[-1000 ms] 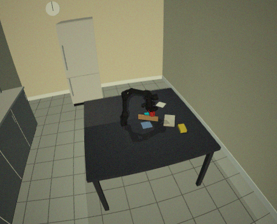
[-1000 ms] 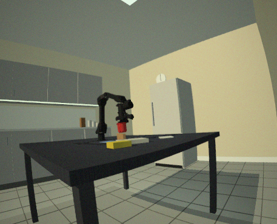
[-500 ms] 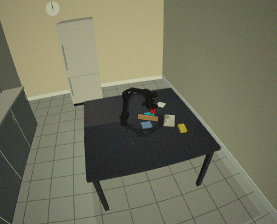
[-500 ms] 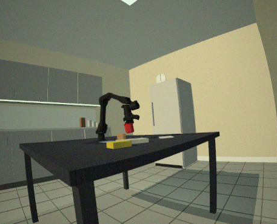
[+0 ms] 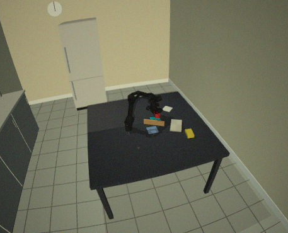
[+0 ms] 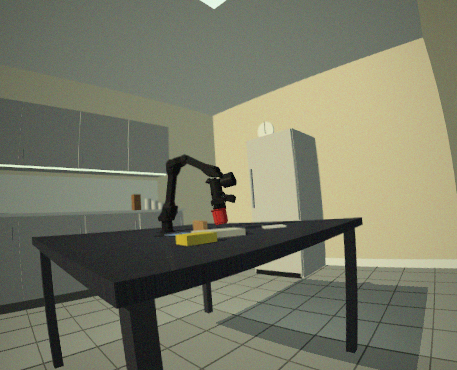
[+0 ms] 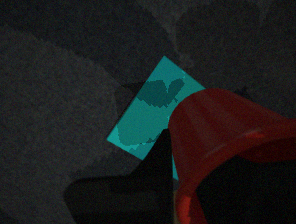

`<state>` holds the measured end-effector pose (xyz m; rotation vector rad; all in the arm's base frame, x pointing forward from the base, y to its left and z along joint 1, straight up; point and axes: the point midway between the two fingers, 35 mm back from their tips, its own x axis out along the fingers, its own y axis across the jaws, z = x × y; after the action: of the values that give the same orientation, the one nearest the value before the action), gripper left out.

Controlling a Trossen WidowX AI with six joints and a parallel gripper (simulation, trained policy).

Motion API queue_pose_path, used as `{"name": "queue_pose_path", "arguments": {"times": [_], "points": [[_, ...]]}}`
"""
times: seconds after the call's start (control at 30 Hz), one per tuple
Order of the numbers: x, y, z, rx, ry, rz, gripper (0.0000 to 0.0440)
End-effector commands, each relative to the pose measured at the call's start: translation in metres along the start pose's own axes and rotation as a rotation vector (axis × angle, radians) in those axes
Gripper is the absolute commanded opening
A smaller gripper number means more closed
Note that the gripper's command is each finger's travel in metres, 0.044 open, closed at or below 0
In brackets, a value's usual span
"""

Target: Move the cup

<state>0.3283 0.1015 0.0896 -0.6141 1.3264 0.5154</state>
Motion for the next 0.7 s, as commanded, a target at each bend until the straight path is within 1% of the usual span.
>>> {"name": "queue_pose_path", "arguments": {"times": [0.0,0.17,0.37,0.4,0.5,0.67], "points": [[0.011,0.004,-0.003,0.005,0.018,-0.002,0.0002],[0.022,0.008,-0.005,0.009,0.020,-0.010,0.0011],[0.030,0.009,-0.008,0.020,0.021,-0.010,0.0054],[0.028,0.008,-0.007,0.022,0.013,-0.011,0.0066],[0.023,0.006,-0.002,0.032,-0.018,-0.014,0.0125],[0.013,0.006,0.000,0.035,-0.057,-0.009,0.0137]]}}
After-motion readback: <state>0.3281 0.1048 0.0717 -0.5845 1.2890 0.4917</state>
